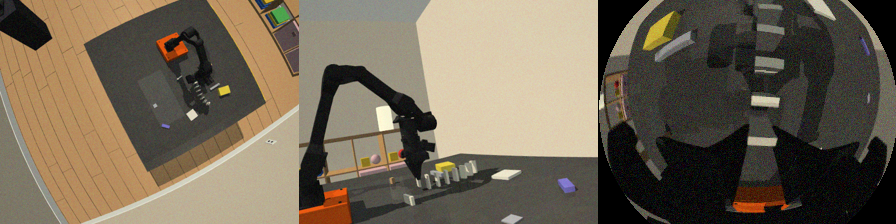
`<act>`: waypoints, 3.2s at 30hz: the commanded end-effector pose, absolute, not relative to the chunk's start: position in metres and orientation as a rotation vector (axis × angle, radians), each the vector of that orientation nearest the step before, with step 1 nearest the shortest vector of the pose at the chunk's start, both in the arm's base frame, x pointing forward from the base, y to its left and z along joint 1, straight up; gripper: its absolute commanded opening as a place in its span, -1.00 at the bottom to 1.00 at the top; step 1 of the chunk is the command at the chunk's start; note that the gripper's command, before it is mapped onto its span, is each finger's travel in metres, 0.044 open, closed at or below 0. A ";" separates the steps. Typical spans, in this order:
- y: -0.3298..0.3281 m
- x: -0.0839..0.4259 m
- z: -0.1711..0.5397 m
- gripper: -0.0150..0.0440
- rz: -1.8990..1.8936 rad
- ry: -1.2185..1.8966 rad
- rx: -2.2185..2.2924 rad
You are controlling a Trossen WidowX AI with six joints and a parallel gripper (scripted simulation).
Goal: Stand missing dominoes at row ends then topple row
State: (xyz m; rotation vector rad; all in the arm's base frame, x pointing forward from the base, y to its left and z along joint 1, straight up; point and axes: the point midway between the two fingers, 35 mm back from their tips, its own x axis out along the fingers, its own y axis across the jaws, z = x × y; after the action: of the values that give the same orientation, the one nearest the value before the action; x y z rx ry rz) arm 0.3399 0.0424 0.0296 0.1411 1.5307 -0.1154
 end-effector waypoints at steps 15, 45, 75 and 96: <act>0.041 0.337 0.016 0.14 -0.116 1.544 0.129; 0.033 0.332 0.144 1.00 -0.174 1.535 0.195; -0.073 0.269 0.005 1.00 -1.099 1.253 1.116; -0.074 0.267 -0.010 0.82 -1.099 1.253 1.116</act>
State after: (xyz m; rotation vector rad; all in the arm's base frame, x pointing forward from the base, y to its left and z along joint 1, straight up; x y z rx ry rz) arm 0.2685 -0.0744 -0.0067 1.1194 1.2439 -1.0930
